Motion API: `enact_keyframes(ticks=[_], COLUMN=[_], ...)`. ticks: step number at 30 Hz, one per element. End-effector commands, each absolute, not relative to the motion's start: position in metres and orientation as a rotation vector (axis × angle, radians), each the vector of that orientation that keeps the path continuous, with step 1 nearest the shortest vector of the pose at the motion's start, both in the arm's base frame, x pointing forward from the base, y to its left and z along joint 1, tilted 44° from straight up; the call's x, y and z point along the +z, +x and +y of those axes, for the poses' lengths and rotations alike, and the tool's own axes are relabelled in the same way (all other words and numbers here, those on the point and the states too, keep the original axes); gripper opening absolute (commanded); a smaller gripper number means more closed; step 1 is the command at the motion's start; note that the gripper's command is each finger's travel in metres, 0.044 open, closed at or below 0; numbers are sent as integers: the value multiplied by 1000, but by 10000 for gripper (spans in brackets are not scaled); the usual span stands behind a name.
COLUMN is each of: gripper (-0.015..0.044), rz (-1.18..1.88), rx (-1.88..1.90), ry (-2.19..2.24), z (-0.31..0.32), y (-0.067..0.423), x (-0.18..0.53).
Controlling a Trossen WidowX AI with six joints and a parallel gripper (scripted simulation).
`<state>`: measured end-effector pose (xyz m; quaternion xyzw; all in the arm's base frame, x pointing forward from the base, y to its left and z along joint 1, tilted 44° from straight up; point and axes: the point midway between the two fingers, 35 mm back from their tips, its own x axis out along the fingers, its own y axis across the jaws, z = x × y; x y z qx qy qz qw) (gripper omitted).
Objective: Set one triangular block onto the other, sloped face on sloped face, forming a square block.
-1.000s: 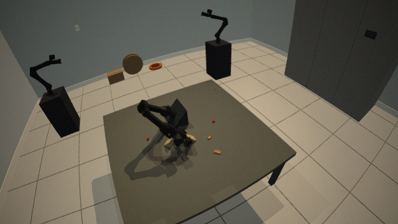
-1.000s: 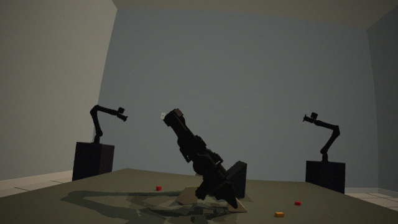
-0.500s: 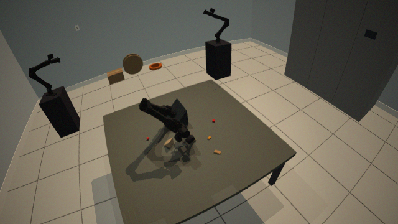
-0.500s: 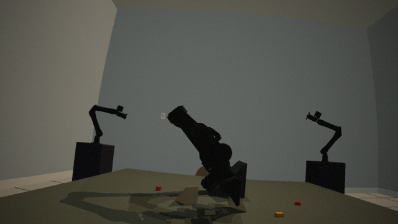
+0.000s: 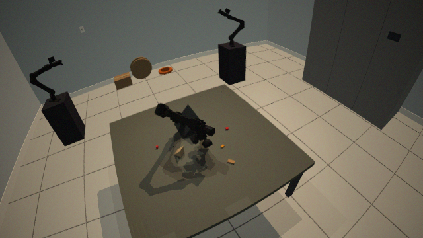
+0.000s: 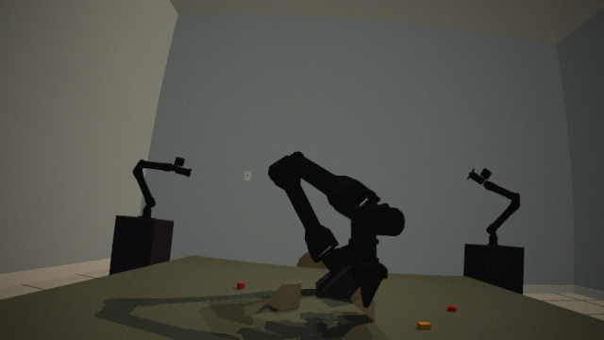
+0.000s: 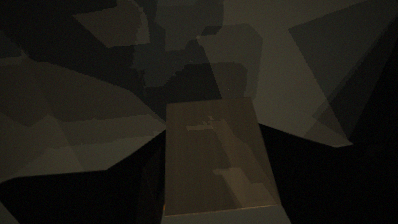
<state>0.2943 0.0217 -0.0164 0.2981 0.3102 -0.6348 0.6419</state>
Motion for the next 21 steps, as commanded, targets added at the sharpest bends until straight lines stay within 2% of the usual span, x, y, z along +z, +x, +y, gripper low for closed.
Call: enact_keyframes(ticks=[1,21], gripper=[0,0], rz=[615,214], rx=[-1464,-1538], ry=[604,213], z=[30,58], y=[296,295], x=[-18,-42])
